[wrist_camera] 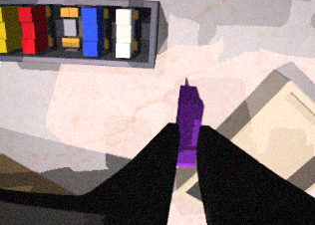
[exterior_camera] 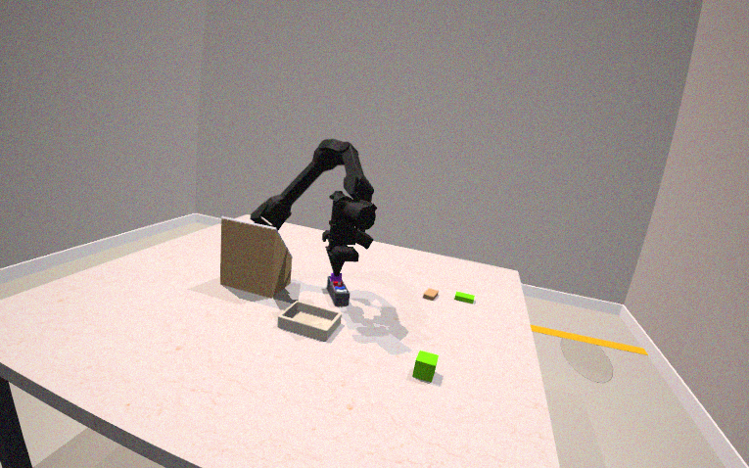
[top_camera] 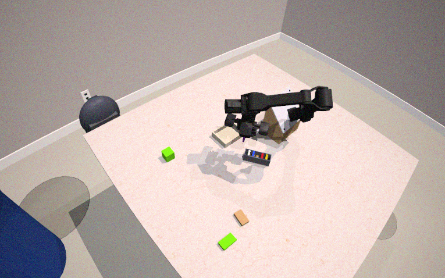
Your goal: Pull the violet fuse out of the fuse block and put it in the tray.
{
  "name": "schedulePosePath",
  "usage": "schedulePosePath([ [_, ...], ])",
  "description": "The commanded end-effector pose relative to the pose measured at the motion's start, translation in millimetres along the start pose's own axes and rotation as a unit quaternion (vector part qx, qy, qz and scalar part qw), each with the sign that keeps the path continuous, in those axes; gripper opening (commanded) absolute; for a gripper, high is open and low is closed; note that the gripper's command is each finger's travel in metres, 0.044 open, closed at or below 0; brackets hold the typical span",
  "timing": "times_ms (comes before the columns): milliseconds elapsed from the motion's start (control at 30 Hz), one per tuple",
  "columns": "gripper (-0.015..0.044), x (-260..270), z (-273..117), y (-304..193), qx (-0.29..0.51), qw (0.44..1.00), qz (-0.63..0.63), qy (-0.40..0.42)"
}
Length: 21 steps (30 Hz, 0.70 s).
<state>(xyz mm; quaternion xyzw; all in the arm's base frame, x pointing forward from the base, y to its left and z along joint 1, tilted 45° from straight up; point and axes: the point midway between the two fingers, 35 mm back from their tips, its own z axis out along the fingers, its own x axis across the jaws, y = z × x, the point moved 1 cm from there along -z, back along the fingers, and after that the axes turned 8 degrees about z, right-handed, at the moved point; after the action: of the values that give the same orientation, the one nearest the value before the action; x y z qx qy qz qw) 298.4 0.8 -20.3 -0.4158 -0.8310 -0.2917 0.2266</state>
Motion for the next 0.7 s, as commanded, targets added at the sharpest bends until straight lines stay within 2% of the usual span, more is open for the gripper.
schedulePosePath([
  [0,0.0,-22.7,-0.9,-10.8,0.003,1.0,-0.001,-0.002],
  [500,0.0,-91.6,4.7,-57.8,0.002,1.0,-0.003,0.001],
  [667,0.0,-97.8,5.9,-63.4,0.002,1.0,-0.003,0.002],
])
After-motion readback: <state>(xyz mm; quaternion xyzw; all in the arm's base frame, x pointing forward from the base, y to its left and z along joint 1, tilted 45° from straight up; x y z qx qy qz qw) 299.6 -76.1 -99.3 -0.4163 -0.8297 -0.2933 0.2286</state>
